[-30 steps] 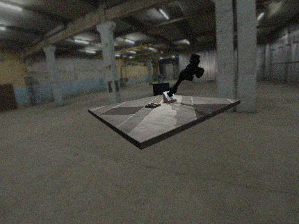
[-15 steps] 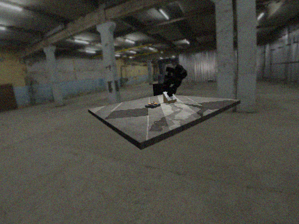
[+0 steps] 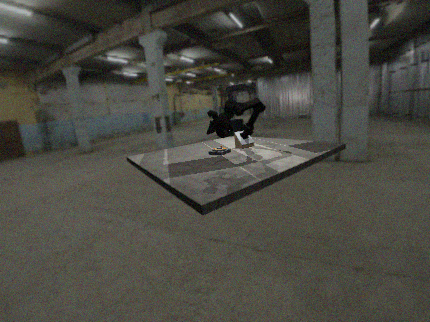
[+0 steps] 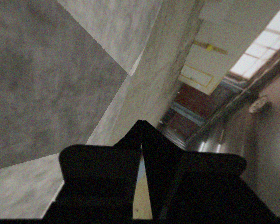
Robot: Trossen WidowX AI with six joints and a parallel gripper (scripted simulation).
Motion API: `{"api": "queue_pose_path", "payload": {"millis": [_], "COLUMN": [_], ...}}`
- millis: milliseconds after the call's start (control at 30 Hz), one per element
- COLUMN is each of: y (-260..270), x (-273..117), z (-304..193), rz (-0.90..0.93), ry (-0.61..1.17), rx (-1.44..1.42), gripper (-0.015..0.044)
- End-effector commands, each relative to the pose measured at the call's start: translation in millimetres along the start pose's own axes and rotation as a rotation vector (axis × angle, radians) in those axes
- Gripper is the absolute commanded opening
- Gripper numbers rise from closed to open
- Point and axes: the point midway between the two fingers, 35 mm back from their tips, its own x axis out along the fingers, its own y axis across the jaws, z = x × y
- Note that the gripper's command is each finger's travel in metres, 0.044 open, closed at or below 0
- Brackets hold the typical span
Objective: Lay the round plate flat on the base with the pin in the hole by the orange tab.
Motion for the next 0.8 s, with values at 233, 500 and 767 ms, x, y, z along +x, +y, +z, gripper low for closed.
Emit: {"api": "queue_pose_path", "payload": {"millis": [233,500,767], "y": [106.4,186.0,266.8], "x": [-11.3,-57.4,-127.6], "z": [-135.5,-201.7,-233.5], "rz": [0.375,0.61,0.838], "ry": [0.248,0.415,0.576], "rx": [0.363,0.721,1.224], "gripper": [0.0,0.0,0.0]}}
